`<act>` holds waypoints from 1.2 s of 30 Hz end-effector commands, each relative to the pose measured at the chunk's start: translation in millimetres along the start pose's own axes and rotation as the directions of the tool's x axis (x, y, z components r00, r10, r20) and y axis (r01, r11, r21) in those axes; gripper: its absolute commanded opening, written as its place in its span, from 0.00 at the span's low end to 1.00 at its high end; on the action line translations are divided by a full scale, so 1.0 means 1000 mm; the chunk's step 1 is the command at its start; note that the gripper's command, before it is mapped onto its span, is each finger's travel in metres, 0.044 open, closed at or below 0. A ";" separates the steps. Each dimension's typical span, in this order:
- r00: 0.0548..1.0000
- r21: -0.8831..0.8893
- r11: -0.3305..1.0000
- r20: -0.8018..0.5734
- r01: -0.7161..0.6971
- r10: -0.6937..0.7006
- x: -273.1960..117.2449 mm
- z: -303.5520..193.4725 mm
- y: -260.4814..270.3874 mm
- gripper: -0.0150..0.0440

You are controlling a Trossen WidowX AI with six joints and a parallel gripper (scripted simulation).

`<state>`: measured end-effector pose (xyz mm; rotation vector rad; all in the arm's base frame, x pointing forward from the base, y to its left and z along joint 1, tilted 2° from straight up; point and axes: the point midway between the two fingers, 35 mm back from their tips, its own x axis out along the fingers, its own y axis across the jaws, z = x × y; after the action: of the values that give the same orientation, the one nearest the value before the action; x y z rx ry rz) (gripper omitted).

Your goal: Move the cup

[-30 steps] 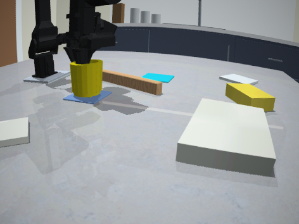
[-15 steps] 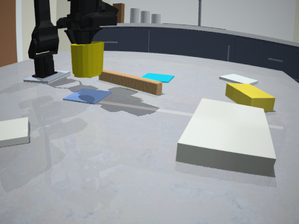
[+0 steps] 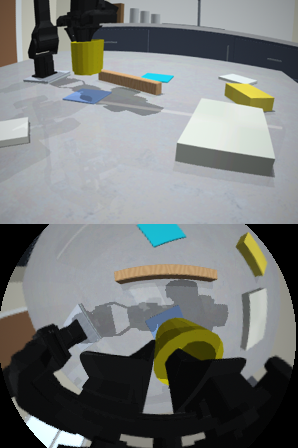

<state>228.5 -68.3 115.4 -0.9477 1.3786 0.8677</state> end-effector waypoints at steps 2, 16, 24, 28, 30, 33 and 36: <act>1.000 0.000 1.000 0.000 0.001 -0.001 0.000 0.000 0.000 0.25; 1.000 0.002 1.000 -0.001 0.001 -0.001 0.000 0.017 0.001 0.25; 1.000 0.002 1.000 0.000 0.001 -0.001 0.000 0.031 0.003 0.25; 1.000 0.003 1.000 0.000 0.001 -0.001 0.000 0.038 0.004 0.25; 1.000 0.003 1.000 0.000 0.001 -0.001 0.000 0.042 0.004 0.25; 1.000 0.003 1.000 0.000 0.001 -0.001 -0.001 0.047 0.005 0.25; 1.000 0.003 1.000 0.001 0.001 -0.001 -0.001 0.052 0.005 0.25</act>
<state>241.9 -23.0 114.1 -0.9432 1.3757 0.8716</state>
